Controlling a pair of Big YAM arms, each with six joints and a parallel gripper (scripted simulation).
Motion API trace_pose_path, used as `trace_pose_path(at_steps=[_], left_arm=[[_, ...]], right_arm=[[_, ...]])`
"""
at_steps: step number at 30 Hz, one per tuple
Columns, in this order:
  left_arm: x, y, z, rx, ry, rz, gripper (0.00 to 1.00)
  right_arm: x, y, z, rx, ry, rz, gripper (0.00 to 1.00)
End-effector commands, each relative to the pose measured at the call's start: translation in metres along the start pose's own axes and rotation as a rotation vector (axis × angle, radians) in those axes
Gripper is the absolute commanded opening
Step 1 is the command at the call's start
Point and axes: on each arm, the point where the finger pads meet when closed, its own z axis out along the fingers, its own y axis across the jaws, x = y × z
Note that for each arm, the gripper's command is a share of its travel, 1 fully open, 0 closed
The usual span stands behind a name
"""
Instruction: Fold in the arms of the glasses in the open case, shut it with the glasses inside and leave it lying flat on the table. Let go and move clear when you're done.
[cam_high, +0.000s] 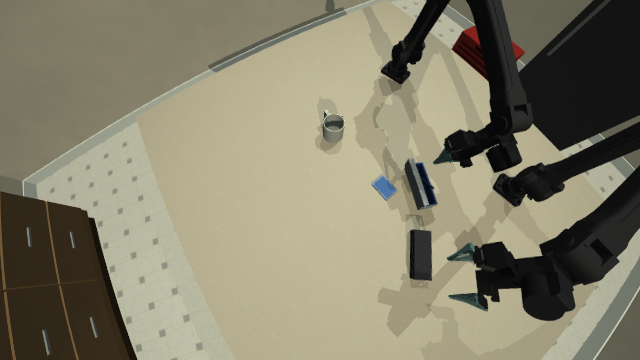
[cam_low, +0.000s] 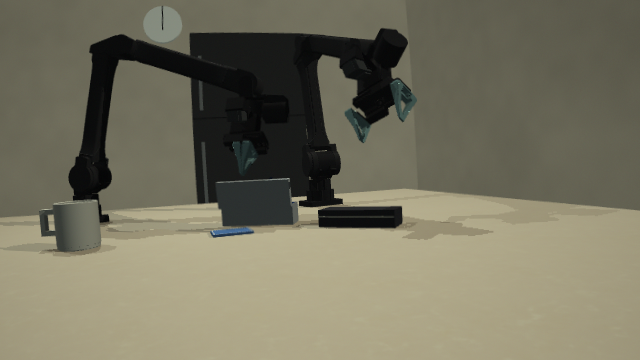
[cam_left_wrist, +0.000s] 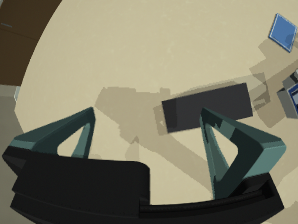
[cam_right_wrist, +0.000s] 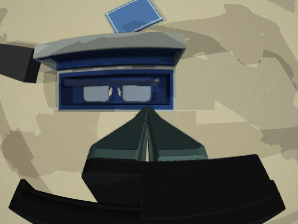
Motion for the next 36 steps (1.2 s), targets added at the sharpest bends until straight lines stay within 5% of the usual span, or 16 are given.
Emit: trace_pose_path(at_steps=[1,8,11,19,25,28,30,36], left_arm=[[-0.031,0.058,-0.041,-0.175,-0.067,-0.091,1.00],[-0.037,0.091,-0.069,-0.319,-0.116,-0.231,1.00],[-0.034,0.082,-0.059,-0.307,-0.110,-0.252,1.00],[-0.054,0.132,-0.130,-0.518,-0.237,-0.400,1.00],[-0.057,0.154,-0.160,-0.622,-0.321,-0.522,1.00],[-0.055,0.146,-0.150,-0.610,-0.321,-0.544,1.00],[-0.066,0.162,-0.189,-0.682,-0.387,-0.570,1.00],[-0.073,0.179,-0.238,-0.789,-0.518,-0.680,1.00]], right_arm=[[-0.007,0.004,-0.002,-0.012,0.004,0.019,0.00],[-0.007,0.004,-0.002,-0.012,0.004,0.019,0.00],[-0.007,0.004,-0.002,-0.012,0.004,0.019,0.00],[-0.007,0.004,-0.002,-0.012,0.004,0.019,0.00],[-0.007,0.004,-0.002,-0.012,0.004,0.019,0.00],[-0.007,0.004,-0.002,-0.012,0.004,0.019,0.00],[-0.007,0.004,-0.002,-0.012,0.004,0.019,0.00],[-0.007,0.004,-0.002,-0.012,0.004,0.019,0.00]])
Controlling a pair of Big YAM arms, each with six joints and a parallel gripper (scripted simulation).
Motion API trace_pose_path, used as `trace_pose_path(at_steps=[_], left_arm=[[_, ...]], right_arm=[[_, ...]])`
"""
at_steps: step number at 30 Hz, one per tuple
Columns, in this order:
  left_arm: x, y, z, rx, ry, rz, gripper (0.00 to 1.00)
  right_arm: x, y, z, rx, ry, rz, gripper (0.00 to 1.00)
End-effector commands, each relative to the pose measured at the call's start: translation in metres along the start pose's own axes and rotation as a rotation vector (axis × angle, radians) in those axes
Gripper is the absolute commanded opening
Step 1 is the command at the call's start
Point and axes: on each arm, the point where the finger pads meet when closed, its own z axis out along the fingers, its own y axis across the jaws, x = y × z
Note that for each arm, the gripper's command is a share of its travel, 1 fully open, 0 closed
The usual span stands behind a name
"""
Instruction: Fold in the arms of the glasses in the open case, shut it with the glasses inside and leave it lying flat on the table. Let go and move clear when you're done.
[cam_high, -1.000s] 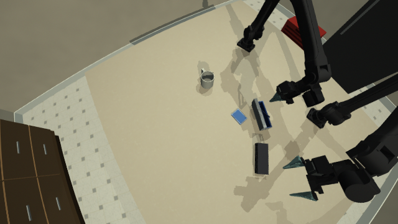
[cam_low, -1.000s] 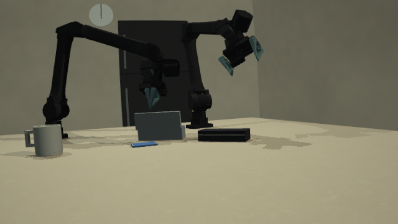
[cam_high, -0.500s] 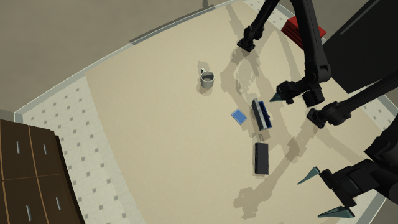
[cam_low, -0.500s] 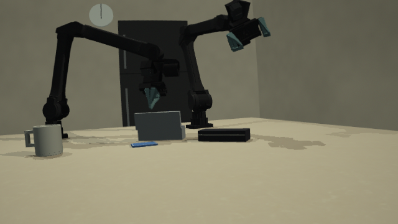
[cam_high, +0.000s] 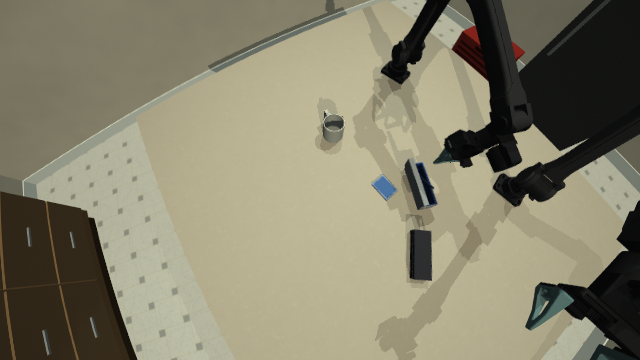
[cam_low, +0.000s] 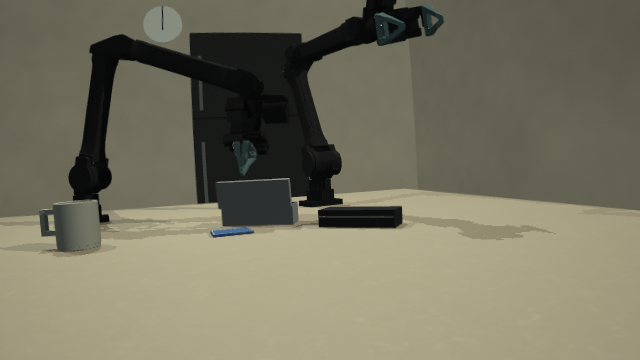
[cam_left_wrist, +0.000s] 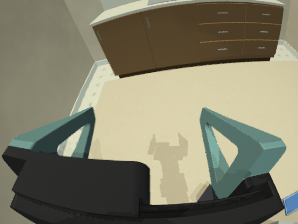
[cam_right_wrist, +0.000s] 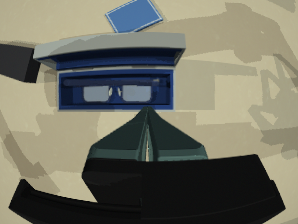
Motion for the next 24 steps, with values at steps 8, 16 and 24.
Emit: trace_pose_path(at_steps=[8,16,24], left_arm=[[-0.091,0.054,-0.036,-0.143,-0.247,-0.239,1.00],[-0.068,0.057,-0.045,-0.178,-0.250,-0.293,1.00],[-0.111,0.069,-0.055,-0.185,-0.318,-0.263,1.00]], right_arm=[[-0.007,0.004,-0.002,-0.012,0.004,0.019,0.00],[-0.007,0.004,-0.002,-0.012,0.004,0.019,0.00],[-0.007,0.004,-0.002,-0.012,0.004,0.019,0.00]])
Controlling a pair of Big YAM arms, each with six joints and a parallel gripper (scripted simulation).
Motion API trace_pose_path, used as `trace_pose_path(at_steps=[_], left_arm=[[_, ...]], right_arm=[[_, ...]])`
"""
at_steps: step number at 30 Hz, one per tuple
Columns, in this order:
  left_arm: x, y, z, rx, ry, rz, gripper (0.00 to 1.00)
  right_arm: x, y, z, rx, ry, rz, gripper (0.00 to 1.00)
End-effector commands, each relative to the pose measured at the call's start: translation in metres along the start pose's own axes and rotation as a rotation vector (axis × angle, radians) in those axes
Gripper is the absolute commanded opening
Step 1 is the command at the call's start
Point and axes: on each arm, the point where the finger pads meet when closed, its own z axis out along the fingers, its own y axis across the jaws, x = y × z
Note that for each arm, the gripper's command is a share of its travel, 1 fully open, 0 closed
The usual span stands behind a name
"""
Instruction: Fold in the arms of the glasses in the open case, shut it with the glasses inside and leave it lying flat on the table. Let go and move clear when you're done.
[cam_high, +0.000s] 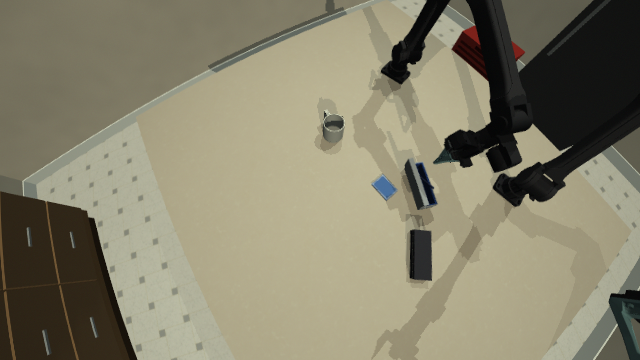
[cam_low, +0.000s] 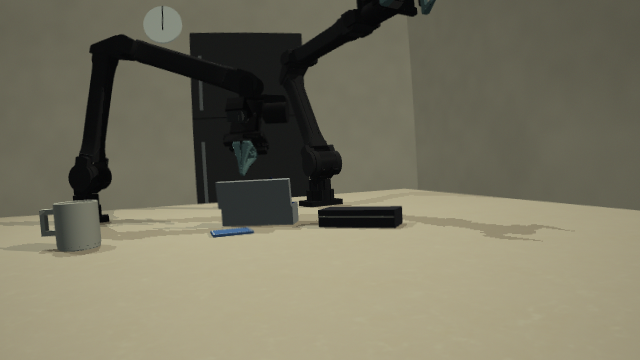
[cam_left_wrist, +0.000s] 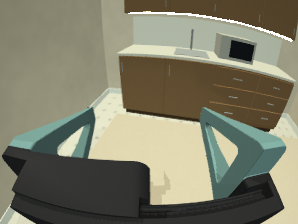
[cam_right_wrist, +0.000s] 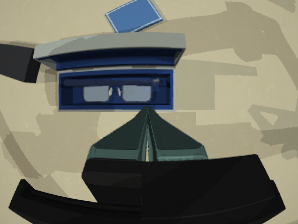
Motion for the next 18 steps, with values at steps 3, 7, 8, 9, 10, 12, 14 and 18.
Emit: trace_pose_path(at_steps=[3,7,8,9,10,12,14,18], left_arm=[[0.004,0.004,0.008,-0.004,0.003,-0.013,1.00],[0.010,0.004,0.008,-0.005,0.013,-0.013,1.00],[0.001,0.004,0.008,-0.005,-0.002,-0.013,1.00],[0.002,0.006,-0.002,-0.007,0.001,-0.019,1.00],[-0.002,0.004,0.008,-0.002,-0.009,-0.018,1.00],[-0.003,0.005,-0.001,-0.006,-0.010,-0.012,1.00],[-0.004,0.005,0.002,-0.007,-0.009,-0.011,1.00],[-0.003,0.005,0.001,-0.008,-0.007,-0.010,1.00]], right_arm=[[-0.007,0.004,-0.002,-0.012,0.004,0.019,0.00],[-0.007,0.004,-0.002,-0.012,0.004,0.019,0.00],[-0.007,0.004,-0.002,-0.012,0.004,0.019,0.00],[-0.007,0.004,-0.002,-0.012,0.004,0.019,0.00],[-0.007,0.004,-0.002,-0.012,0.004,0.019,0.00],[-0.007,0.004,-0.002,-0.012,0.004,0.019,0.96],[-0.007,0.004,-0.002,-0.012,0.004,0.019,0.96],[-0.007,0.004,-0.002,-0.012,0.004,0.019,0.96]])
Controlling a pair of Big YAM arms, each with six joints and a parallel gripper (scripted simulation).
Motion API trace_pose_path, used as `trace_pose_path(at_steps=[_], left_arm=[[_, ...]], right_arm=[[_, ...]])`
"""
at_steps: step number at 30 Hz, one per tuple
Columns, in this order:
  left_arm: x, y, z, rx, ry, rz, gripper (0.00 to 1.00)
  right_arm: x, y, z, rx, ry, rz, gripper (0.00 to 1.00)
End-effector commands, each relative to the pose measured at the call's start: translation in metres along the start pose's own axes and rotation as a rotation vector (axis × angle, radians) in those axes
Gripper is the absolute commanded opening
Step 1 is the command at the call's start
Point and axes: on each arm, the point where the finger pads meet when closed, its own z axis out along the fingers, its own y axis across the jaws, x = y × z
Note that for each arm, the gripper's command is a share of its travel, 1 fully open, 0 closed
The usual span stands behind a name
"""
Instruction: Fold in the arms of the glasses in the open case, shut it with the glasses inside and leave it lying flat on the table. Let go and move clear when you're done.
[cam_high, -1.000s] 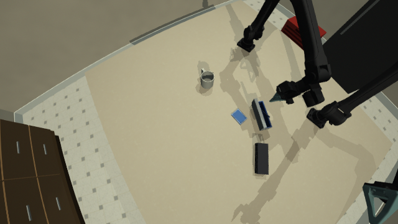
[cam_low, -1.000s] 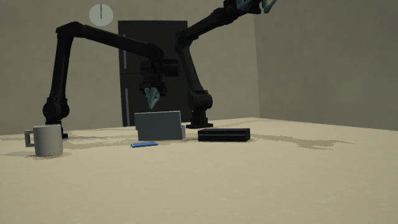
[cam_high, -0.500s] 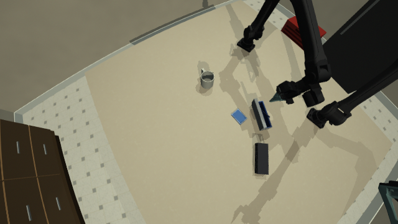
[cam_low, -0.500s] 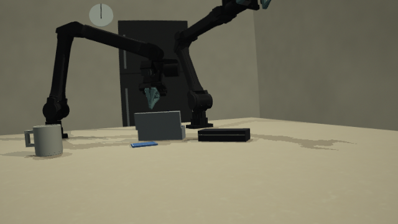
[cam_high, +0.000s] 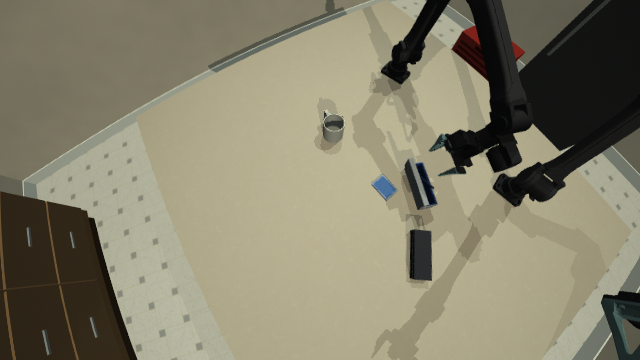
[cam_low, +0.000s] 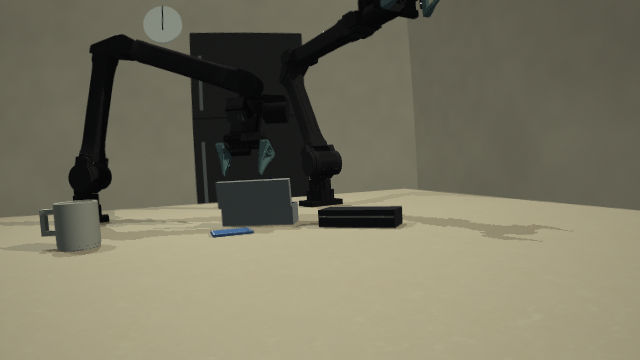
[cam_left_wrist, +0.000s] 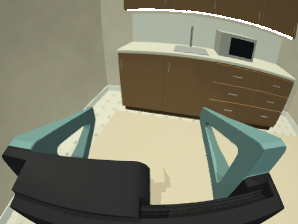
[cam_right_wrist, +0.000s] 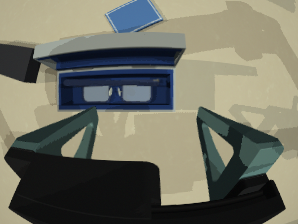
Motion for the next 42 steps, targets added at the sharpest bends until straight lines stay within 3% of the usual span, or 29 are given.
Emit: trace_pose_path(at_steps=[1,12,17,18,42], left_arm=[[-0.012,0.006,-0.003,-0.011,-0.024,-0.007,1.00],[-0.008,0.007,-0.005,-0.014,-0.015,-0.004,1.00],[-0.008,0.007,-0.005,-0.014,-0.015,-0.004,1.00],[-0.008,0.007,-0.005,-0.014,-0.015,-0.004,1.00],[-0.008,0.007,-0.005,-0.014,-0.015,-0.004,1.00]], right_arm=[[-0.007,0.004,-0.002,-0.012,0.004,0.019,0.96],[-0.014,0.002,-0.007,-0.033,0.011,-0.001,0.96],[-0.014,0.001,-0.002,-0.049,0.027,-0.060,0.96],[-0.010,0.000,0.007,-0.040,0.034,-0.093,0.96],[-0.009,-0.014,0.031,-0.268,0.151,-0.451,0.96]])
